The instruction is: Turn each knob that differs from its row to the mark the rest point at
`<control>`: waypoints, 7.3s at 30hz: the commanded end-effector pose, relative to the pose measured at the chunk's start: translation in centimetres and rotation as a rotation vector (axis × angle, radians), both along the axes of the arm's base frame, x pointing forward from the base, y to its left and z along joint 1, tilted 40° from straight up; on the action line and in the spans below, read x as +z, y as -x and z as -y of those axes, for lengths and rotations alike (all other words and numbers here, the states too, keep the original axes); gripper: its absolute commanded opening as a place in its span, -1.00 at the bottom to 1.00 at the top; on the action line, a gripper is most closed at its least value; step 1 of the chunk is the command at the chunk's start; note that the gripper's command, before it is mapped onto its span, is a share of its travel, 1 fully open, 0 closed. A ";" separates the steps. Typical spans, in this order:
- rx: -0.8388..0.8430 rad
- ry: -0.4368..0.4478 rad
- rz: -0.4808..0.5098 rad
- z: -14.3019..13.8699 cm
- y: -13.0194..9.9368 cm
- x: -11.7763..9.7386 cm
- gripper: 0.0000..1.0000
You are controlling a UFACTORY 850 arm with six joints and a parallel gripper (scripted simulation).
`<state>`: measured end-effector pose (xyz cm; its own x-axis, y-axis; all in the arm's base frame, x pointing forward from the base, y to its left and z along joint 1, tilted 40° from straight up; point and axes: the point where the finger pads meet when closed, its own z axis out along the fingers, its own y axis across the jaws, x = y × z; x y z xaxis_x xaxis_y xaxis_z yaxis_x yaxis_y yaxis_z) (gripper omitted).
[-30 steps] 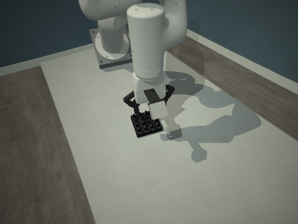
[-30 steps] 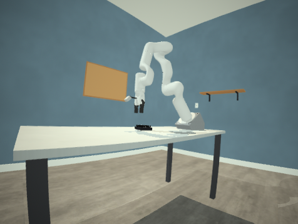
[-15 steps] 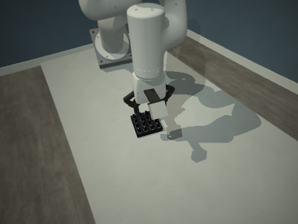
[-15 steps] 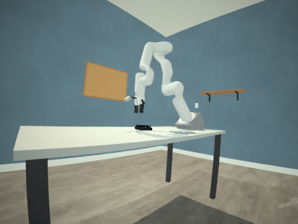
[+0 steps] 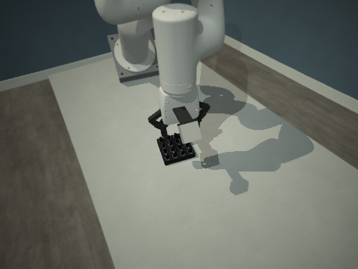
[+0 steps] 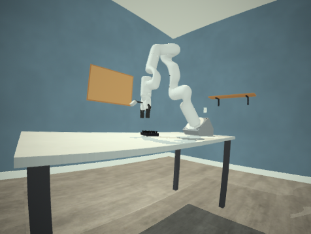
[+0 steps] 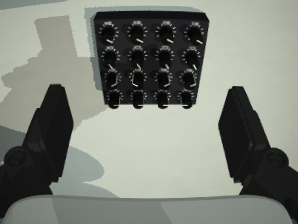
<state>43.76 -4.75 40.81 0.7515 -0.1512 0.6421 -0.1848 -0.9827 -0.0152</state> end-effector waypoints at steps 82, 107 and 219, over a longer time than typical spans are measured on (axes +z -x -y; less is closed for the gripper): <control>0.001 0.000 0.001 -0.6 4.0 -3.3 1.00; 0.001 0.000 0.001 -0.6 4.0 -3.3 1.00; 1.181 0.977 -0.163 3.8 5.2 -9.3 1.00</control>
